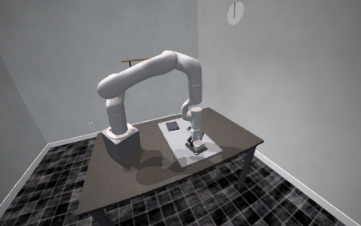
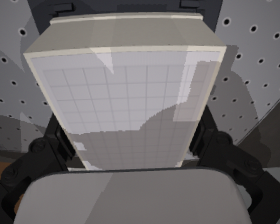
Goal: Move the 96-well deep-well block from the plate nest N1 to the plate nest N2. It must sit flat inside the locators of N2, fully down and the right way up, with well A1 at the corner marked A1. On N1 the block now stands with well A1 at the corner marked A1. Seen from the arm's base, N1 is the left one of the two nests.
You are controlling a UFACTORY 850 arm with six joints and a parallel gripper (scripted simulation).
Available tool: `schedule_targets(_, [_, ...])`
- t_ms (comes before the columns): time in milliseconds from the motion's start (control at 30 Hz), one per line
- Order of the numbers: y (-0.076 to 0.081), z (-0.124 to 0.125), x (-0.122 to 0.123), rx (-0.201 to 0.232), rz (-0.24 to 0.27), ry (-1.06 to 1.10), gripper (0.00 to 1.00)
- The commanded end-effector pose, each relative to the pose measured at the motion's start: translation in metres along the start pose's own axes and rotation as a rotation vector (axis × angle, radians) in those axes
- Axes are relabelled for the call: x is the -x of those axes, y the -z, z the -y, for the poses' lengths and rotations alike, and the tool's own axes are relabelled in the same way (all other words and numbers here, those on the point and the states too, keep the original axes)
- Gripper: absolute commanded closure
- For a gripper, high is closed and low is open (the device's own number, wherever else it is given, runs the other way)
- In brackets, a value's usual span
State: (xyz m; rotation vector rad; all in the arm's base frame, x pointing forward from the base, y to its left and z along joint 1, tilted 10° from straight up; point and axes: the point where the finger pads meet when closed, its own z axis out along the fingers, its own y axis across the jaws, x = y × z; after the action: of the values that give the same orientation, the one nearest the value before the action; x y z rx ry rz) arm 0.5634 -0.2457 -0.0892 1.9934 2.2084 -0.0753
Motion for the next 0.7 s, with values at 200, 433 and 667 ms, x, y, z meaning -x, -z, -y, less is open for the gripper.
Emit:
schedule_targets(200, [-0.0007, -0.0009, 0.0005, 0.002, 0.001, 0.0, 1.0])
schedule_targets(433, [-0.0019, -0.0009, 0.0005, 0.002, 0.001, 0.0, 1.0])
schedule_targets(667, [-0.0027, -0.0009, 0.0005, 0.002, 0.001, 0.0, 1.0])
